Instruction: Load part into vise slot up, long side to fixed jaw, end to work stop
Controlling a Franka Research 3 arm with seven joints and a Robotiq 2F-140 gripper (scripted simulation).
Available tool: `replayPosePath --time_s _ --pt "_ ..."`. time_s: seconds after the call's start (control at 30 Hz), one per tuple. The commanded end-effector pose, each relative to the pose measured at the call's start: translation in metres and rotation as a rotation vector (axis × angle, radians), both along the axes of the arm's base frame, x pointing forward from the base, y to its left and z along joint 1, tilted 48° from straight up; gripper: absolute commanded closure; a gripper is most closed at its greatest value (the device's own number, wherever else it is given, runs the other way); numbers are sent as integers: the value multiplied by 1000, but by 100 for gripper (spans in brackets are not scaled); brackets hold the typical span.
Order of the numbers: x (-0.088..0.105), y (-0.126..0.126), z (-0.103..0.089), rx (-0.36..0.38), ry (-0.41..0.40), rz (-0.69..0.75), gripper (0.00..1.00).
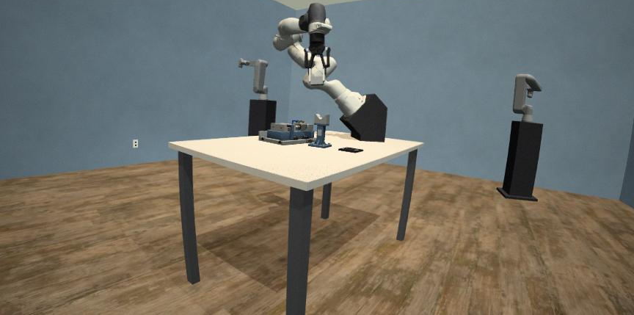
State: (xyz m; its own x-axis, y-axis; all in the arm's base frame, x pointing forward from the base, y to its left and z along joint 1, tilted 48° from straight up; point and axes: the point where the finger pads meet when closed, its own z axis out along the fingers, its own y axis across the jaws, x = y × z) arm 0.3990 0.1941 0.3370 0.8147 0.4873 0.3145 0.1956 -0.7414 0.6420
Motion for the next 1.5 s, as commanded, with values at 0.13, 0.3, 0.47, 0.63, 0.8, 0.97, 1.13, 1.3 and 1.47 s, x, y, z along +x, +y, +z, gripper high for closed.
replayPosePath --time_s 0.13,0.3,0.47,0.63,0.8,0.97,1.13,1.3,1.47 --pt "0 -6 -8 -131 125 159 100" --pt "1 -9 -14 -175 168 208 100" --pt "1 -11 -18 -203 196 239 100" --pt "1 -15 -25 -258 250 300 100" --pt "1 -18 -32 -310 302 357 100" --pt "1 -20 -36 -336 327 385 100" --pt "1 -24 -44 -398 386 451 100" --pt "1 -27 -53 -455 441 511 100" --pt "1 -31 -60 -507 492 566 100"
